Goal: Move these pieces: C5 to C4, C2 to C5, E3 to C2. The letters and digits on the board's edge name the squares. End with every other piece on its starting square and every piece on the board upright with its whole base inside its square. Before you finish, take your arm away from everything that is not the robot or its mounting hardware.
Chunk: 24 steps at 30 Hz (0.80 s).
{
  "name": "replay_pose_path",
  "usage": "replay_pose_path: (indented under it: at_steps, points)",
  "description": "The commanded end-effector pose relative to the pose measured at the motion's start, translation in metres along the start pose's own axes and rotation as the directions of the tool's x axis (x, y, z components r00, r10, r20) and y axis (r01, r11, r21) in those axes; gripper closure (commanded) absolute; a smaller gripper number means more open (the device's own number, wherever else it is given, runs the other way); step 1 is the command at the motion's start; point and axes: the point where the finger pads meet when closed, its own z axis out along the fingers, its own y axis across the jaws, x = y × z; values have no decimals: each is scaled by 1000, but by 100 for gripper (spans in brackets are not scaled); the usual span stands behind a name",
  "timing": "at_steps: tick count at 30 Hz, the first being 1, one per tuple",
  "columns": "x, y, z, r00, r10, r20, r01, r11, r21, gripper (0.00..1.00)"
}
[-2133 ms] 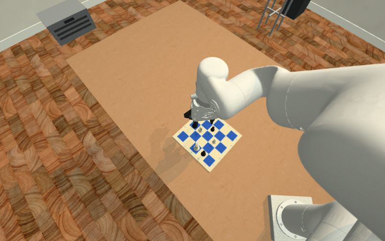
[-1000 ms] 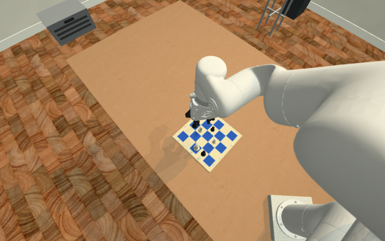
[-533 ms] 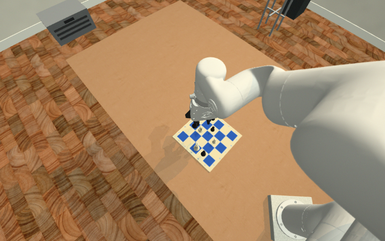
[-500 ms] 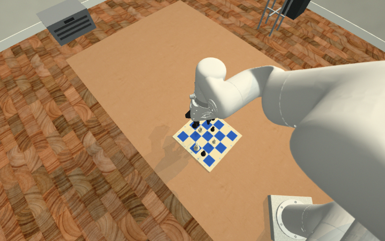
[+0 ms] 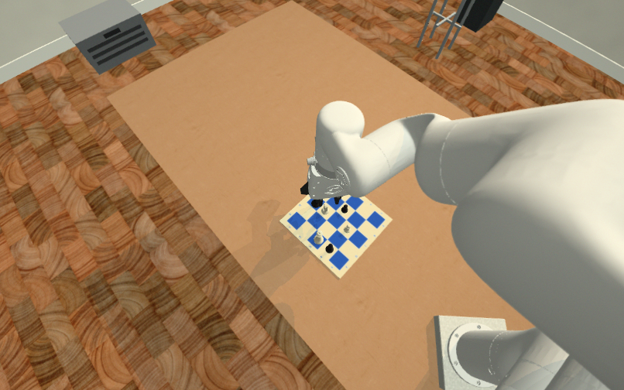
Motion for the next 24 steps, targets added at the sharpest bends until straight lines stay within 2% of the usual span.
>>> replay_pose_path:
  at_steps: [1,24]
  points:
    - [2,-1,5,1000,0,-4,0,1000,2,63]
    - [2,-1,27,1000,0,-4,0,1000,2,63]
